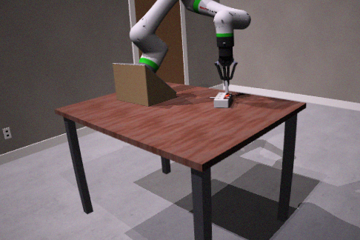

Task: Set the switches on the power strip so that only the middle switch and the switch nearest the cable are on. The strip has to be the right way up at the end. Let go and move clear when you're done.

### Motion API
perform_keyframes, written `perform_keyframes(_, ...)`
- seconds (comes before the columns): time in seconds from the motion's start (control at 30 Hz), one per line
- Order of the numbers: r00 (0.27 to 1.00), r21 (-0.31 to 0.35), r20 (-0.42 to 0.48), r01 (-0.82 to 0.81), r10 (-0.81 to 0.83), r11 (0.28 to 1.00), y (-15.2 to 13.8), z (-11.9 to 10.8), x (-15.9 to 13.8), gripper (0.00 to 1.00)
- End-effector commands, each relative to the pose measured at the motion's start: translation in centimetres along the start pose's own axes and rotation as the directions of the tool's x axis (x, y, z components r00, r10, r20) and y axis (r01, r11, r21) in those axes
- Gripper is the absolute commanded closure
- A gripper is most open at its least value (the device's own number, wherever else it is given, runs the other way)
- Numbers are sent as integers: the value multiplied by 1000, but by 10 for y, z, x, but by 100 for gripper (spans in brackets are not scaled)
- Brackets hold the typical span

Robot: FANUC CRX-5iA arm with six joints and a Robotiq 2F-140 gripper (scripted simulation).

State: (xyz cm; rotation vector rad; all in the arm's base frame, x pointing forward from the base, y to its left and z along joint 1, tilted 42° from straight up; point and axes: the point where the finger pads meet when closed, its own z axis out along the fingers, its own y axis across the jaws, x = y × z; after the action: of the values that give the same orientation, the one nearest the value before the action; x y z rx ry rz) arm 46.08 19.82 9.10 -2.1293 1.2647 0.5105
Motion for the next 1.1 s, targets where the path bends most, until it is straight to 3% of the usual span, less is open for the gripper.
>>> perform_keyframes(0.0,1000,0,0,0,0,1000,0,0,0,100)
perform_keyframes(1.07,1000,0,0,0,0,1000,0,6,0,100)
